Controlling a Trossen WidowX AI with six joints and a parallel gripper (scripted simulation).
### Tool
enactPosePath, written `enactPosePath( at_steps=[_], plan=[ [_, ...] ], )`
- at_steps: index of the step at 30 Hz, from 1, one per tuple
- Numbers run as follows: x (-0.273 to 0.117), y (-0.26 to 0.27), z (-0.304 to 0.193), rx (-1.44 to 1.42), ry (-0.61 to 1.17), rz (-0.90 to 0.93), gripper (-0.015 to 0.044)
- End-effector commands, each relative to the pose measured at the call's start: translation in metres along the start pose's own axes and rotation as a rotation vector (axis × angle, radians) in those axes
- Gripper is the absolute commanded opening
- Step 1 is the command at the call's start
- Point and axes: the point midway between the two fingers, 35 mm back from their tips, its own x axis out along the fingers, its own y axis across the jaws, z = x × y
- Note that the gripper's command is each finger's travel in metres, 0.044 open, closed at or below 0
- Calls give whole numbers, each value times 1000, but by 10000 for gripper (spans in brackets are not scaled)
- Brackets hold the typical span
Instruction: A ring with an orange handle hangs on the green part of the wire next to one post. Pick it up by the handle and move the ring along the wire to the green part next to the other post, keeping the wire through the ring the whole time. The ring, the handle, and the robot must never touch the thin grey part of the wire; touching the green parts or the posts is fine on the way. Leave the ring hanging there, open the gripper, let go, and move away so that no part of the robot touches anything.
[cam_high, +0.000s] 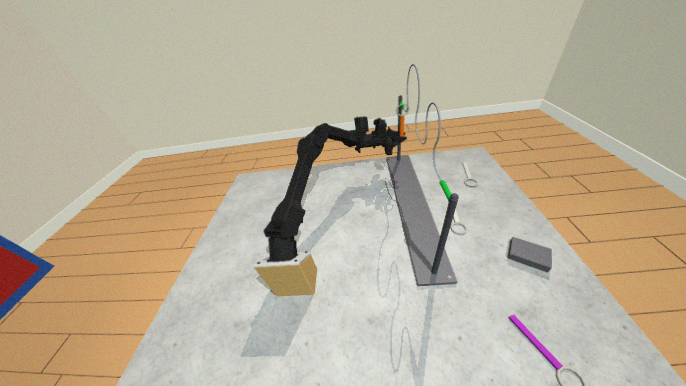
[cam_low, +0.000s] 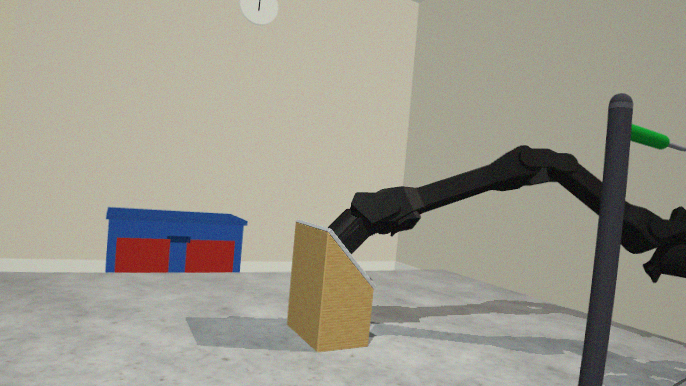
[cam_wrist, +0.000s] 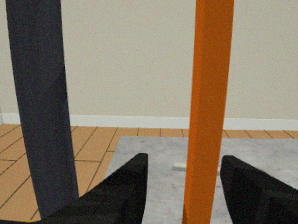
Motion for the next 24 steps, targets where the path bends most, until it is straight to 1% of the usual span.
enactPosePath(
  at_steps=[1, 6, 24],
  plan=[
    [10, -3, -7, -10, 9, -3, 160],
    [17, -4, -7, -10, 8, -2, 160],
    [17, -4, -7, -10, 8, -2, 160]
  ],
)
